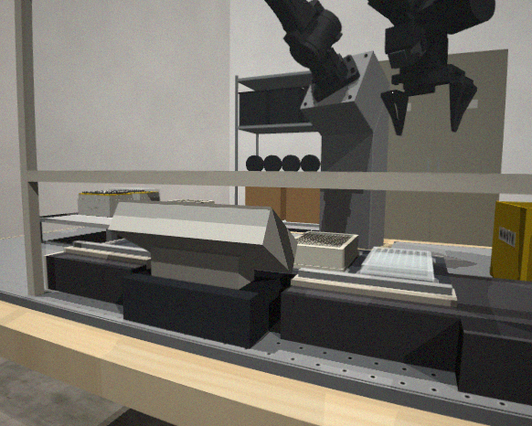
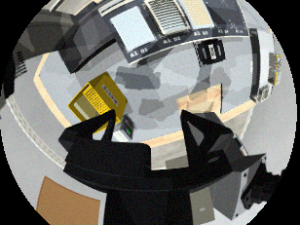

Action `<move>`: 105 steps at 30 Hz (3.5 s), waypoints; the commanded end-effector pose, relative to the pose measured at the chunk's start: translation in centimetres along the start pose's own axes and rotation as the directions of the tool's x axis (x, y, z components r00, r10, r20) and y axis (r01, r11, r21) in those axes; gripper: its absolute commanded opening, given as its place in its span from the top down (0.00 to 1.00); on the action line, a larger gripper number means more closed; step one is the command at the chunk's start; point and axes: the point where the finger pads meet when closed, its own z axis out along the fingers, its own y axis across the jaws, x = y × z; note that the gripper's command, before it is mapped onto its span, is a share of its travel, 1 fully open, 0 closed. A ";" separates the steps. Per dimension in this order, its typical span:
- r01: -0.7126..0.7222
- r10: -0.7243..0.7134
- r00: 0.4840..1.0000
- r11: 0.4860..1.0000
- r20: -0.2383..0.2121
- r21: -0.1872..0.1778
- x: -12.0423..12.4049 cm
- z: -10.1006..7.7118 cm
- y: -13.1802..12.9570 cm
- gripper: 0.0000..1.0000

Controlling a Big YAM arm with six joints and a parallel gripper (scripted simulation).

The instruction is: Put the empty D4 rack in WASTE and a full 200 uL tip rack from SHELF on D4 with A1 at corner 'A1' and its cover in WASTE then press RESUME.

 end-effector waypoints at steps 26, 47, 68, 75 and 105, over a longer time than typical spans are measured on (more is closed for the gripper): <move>-0.285 0.285 0.959 0.959 0.003 0.001 -4.3 0.1 -9.2 0.00; -0.520 0.520 0.854 0.854 0.002 0.004 -7.3 0.0 -16.7 0.00; -0.768 0.768 0.640 0.640 0.016 -0.025 -12.2 -0.5 -23.3 0.00; -0.804 0.804 0.594 0.594 0.018 -0.029 -13.0 -0.7 -24.7 0.00; -0.896 0.896 0.443 0.444 0.021 -0.023 -16.8 -0.3 -34.0 0.00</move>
